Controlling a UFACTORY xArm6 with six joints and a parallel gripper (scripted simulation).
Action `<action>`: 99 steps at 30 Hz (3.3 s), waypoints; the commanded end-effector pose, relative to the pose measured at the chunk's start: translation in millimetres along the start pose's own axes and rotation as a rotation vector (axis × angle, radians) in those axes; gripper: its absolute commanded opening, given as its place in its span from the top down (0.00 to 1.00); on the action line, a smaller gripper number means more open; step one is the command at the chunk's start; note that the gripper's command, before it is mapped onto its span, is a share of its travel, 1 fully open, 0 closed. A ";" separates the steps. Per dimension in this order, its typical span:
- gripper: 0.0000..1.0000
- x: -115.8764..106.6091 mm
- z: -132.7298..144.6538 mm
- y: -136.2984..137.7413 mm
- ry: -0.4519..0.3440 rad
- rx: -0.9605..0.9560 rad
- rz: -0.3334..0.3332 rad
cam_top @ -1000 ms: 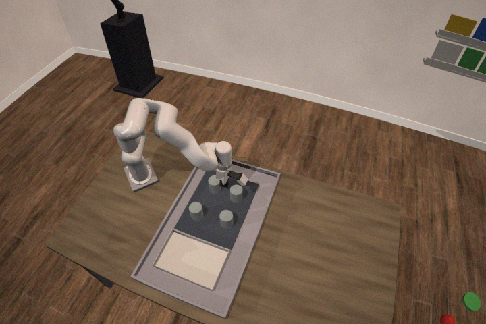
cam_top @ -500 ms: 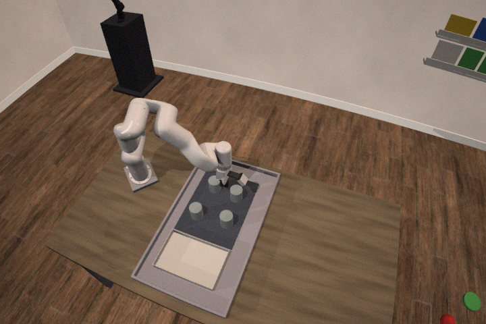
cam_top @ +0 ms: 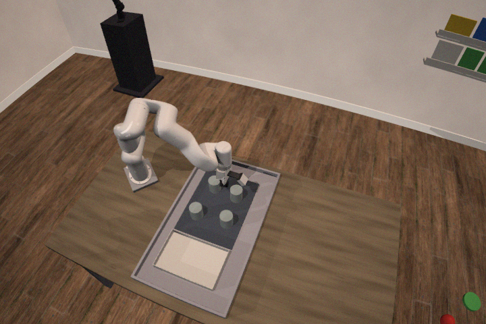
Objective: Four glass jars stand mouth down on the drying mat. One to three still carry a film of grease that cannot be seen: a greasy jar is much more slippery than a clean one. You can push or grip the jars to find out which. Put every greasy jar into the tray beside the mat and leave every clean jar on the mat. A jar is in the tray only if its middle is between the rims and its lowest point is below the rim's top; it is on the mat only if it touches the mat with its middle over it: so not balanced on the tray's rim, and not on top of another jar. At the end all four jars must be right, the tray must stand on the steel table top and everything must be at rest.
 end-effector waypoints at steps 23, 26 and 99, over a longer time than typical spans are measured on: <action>0.00 -1.4 -1.4 -0.3 0.004 0.000 -0.001; 0.00 -1.4 -1.4 -0.3 0.004 0.000 -0.001; 0.00 -22.2 84.8 182.8 0.004 0.000 -0.001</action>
Point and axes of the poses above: the point where the finger pads meet when closed, its own x axis out along the fingers, its own y axis across the jaws, z = x × y, the point moved 1 cm from there along -x, back along the fingers, and after that the axes turned 1 degree about -x, right-handed, at the moved point
